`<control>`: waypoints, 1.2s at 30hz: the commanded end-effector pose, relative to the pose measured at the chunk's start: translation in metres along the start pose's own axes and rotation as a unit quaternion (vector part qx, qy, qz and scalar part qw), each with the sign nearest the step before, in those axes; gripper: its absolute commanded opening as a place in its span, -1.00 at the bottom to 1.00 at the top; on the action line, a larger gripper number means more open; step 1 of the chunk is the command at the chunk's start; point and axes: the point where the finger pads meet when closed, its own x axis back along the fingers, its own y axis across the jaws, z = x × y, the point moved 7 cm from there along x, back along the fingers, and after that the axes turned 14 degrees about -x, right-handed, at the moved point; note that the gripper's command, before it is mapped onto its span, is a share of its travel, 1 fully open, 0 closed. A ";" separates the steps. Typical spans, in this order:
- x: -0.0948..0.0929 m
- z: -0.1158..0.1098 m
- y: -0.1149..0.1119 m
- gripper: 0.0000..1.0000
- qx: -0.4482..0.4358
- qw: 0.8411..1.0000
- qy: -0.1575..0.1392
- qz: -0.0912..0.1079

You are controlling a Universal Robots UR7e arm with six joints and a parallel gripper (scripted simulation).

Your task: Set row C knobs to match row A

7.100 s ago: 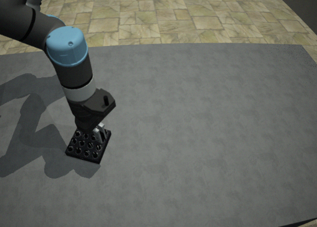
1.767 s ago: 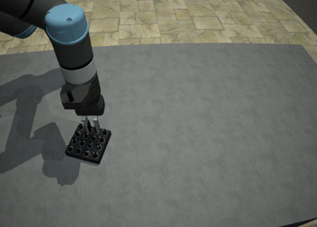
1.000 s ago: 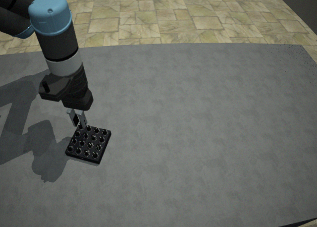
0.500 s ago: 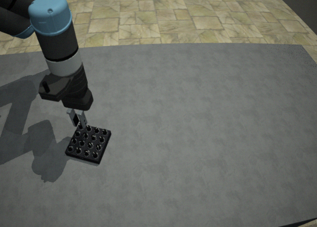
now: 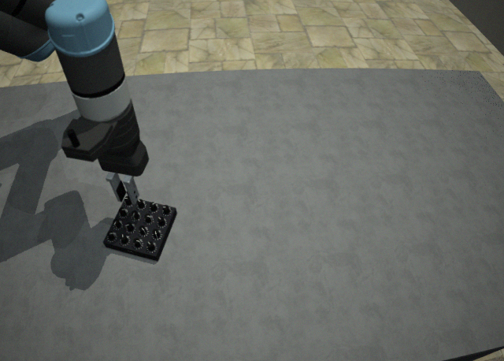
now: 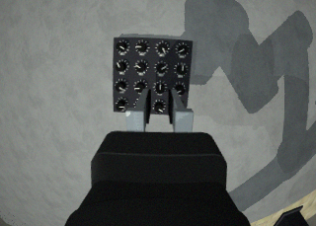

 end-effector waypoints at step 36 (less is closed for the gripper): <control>-0.039 0.000 0.002 -0.07 -0.001 1.000 -0.001 -0.002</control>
